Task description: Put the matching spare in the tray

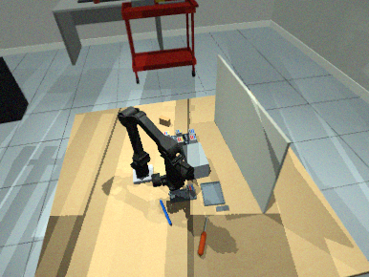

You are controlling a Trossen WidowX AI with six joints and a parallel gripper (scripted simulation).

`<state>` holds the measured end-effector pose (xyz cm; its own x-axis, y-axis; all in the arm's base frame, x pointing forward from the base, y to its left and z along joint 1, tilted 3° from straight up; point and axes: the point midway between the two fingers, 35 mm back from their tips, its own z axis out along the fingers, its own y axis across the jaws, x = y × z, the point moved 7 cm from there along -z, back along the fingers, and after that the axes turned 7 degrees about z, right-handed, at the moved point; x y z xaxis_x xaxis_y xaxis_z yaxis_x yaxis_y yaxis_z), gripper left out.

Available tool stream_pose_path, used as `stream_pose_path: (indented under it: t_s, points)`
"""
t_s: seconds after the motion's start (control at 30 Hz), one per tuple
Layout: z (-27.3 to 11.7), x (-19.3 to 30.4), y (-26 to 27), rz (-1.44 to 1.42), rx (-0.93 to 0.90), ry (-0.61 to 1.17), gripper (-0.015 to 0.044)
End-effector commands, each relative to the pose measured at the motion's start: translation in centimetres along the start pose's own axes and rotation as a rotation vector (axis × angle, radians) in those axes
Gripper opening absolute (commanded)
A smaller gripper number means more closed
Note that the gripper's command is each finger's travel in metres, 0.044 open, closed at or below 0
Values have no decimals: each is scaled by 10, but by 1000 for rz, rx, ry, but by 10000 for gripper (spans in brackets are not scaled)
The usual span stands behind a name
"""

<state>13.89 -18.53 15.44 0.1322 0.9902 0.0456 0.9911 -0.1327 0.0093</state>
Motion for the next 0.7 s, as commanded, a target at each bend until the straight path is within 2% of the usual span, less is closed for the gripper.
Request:
stream_pose_path:
  t_s: [0.0,0.33,0.67]
  points:
    - [-25,1,-1,-7,-9,-8,0]
    - [-25,2,-2,0,-4,-4,0]
    - [-61,0,5,-3,-7,-6,0]
